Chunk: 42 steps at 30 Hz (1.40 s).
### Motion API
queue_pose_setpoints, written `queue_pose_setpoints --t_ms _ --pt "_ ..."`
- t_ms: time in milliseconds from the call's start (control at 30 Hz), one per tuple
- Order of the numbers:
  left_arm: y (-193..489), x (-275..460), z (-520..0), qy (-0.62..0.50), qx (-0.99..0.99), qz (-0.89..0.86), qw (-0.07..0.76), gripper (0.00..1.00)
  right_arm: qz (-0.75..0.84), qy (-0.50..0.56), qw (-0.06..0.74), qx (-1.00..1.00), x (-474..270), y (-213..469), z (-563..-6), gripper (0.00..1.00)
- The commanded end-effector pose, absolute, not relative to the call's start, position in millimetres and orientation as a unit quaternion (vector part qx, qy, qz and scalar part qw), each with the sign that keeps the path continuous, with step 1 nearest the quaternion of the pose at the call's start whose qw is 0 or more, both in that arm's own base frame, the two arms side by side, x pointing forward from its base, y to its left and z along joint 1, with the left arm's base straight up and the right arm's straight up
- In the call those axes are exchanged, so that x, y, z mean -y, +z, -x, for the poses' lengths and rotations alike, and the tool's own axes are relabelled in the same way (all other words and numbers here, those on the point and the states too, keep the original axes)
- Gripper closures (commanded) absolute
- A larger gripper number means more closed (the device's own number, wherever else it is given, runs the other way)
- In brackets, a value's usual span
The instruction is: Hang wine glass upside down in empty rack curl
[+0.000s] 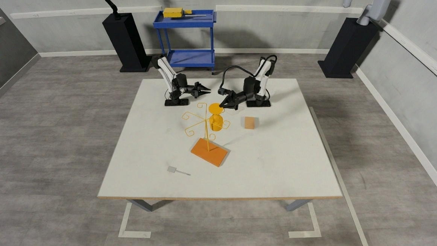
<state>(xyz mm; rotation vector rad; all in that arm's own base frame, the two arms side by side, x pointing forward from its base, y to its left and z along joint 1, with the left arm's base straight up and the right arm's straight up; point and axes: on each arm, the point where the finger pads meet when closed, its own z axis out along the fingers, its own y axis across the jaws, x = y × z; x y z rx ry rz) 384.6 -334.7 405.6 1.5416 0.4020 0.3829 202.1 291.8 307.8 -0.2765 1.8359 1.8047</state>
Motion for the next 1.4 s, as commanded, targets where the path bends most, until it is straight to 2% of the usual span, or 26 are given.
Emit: queue_pose_setpoints --t_ms 0,667,767,1367 --pt "439 332 -385 0.201 -0.153 -0.661 0.707 1.00 0.122 0.685 0.302 -0.652 -290 338 -200 0.83" --pt "454 323 -377 0.209 -0.145 -0.652 0.714 1.00 0.121 0.684 0.301 -0.654 -290 336 -200 0.83" --pt "426 324 -380 0.195 -0.158 -0.667 0.701 1.00 0.121 0.684 0.301 -0.654 -290 336 -200 0.83" --pt "428 319 -374 0.199 -0.151 -0.662 0.707 1.00 0.121 0.684 0.301 -0.654 -290 336 -200 0.83"
